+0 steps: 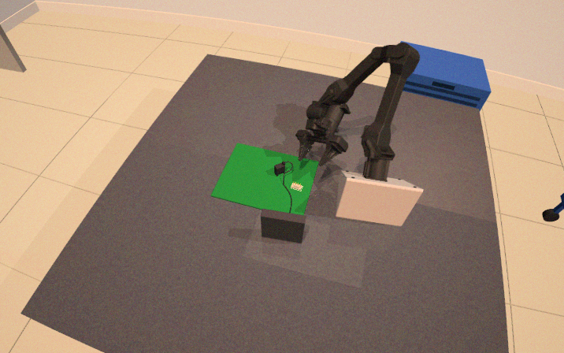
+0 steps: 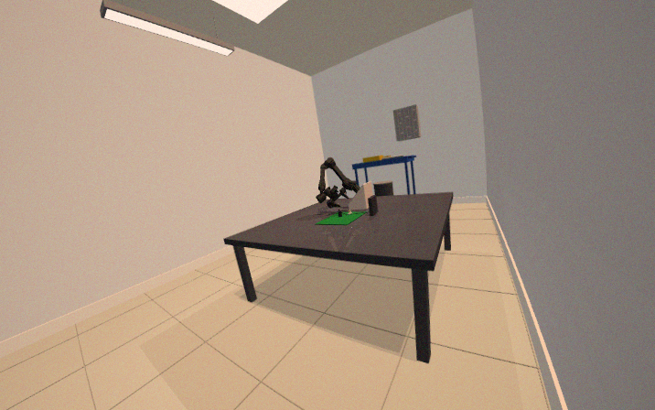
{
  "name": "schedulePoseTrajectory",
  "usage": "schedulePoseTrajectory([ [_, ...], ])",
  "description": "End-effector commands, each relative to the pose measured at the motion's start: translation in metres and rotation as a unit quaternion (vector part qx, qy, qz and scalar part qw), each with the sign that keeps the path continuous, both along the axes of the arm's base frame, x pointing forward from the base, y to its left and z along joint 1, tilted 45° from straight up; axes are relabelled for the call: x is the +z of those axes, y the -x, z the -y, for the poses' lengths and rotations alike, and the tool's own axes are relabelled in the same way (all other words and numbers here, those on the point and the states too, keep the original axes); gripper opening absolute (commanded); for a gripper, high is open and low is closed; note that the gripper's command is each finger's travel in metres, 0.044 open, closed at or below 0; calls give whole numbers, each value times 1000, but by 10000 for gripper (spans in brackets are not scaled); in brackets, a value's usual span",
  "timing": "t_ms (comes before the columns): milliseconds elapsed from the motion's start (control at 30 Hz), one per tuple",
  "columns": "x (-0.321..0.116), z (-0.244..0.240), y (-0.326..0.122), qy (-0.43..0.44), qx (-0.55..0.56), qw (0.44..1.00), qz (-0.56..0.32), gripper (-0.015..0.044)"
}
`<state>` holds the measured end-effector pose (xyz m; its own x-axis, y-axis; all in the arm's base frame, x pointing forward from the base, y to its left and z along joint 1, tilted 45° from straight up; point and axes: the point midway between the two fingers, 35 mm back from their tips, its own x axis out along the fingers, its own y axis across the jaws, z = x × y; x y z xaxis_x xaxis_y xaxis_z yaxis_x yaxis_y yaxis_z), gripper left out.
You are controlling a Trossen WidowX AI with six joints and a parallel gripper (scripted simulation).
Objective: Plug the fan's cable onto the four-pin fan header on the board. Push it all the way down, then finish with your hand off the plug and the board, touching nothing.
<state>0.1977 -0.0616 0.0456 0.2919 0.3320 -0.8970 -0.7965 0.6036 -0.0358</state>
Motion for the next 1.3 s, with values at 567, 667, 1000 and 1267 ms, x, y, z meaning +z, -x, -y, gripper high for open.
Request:
schedulePoseTrajectory([
  [567, -4, -6, 7, 112, -58, 979, -159, 440],
  [667, -3, -7, 7, 134, -67, 973, -173, 440],
  [1000, 2, -7, 6, 212, -99, 951, -204, 440],
  [1267, 10, -7, 2, 277, -126, 929, -208, 440],
])
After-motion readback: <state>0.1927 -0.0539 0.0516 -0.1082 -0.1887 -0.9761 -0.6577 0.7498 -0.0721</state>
